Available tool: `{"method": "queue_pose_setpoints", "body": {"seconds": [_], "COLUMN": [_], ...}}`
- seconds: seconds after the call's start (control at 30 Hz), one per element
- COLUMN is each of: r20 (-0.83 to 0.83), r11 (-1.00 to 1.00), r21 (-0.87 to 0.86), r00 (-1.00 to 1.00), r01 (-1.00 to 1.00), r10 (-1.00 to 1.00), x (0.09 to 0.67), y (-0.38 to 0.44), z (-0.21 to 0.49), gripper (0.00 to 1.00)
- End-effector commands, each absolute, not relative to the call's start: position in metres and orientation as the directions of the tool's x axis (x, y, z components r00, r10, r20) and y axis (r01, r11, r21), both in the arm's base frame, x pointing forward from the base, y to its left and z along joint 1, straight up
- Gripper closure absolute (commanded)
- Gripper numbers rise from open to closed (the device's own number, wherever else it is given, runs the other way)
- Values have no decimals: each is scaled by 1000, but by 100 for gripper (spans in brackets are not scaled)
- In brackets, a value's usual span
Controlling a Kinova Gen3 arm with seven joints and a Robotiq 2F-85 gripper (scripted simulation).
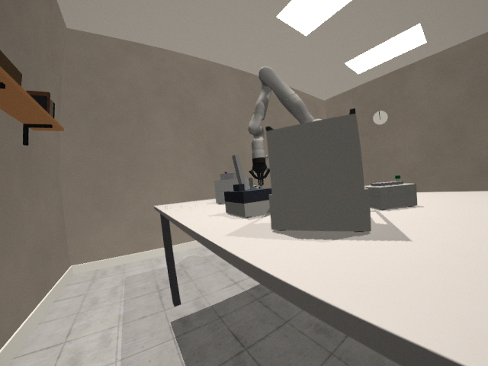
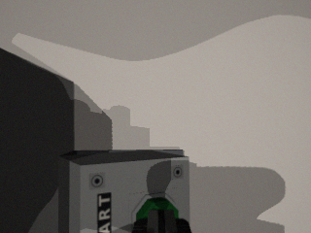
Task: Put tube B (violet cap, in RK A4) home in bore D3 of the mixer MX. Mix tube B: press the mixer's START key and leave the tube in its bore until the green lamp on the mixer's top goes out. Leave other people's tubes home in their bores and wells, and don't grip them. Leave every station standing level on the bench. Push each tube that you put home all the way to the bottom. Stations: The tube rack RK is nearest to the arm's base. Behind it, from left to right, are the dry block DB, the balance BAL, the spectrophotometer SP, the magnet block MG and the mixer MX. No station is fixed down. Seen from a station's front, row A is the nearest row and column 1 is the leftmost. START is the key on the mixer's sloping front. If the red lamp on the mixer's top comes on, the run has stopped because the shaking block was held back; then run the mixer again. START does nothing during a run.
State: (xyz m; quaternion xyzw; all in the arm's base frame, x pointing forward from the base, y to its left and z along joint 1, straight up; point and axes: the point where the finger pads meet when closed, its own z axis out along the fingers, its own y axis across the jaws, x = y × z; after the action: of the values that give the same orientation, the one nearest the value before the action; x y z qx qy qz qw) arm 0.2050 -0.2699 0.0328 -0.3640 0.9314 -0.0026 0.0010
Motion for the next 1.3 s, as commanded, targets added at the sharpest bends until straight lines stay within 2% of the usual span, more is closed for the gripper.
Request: {"method": "queue_pose_setpoints", "body": {"seconds": [0.0, 1.27], "r20": [0, 0], "r11": [735, 735], "r21": [-7, -7], "r00": [-735, -735], "r01": [-678, -678], "r10": [-678, -678], "x": [205, 205], "y": [-270, -270], "z": [37, 80], "gripper": [90, 90]}}
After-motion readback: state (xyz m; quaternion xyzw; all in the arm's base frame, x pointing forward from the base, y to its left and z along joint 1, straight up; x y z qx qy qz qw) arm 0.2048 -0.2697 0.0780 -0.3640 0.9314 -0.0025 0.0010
